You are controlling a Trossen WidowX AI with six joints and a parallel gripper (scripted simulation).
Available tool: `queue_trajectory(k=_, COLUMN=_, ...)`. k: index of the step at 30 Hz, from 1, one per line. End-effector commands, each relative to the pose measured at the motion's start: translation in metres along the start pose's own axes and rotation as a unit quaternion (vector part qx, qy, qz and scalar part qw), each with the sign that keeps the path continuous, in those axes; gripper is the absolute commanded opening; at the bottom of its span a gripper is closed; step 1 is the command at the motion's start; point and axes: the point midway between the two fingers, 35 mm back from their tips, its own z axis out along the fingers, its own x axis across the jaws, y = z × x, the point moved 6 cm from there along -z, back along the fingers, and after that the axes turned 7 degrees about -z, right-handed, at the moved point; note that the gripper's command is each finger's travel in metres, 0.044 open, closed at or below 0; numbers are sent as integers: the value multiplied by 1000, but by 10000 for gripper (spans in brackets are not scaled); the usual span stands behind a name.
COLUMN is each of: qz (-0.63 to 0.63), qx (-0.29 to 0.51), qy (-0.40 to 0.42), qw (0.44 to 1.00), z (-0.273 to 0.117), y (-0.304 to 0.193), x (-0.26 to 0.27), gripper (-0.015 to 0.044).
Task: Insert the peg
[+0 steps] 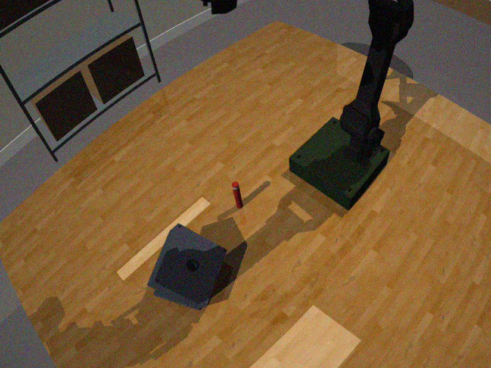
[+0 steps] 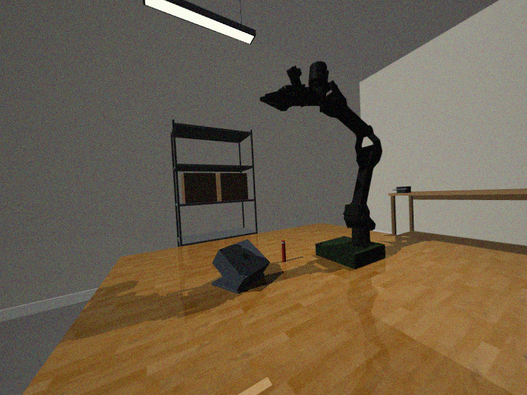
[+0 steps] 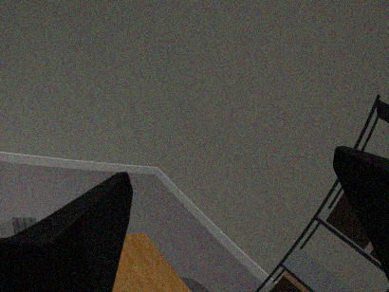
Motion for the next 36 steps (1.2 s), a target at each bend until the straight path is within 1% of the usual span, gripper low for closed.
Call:
queue_trajectory(k=1, qz=35, qx=24, qy=27, qw=999, z=14, y=-13, x=21, gripper=440)
queue_trajectory(k=19, qz=188, qx=128, qy=90, qw=970, z=43, y=-62, x=75, gripper=440)
queue_trajectory(k=36, qz=332, qx=257, qy=108, qw=901, z=59, y=-117, x=120, gripper=440)
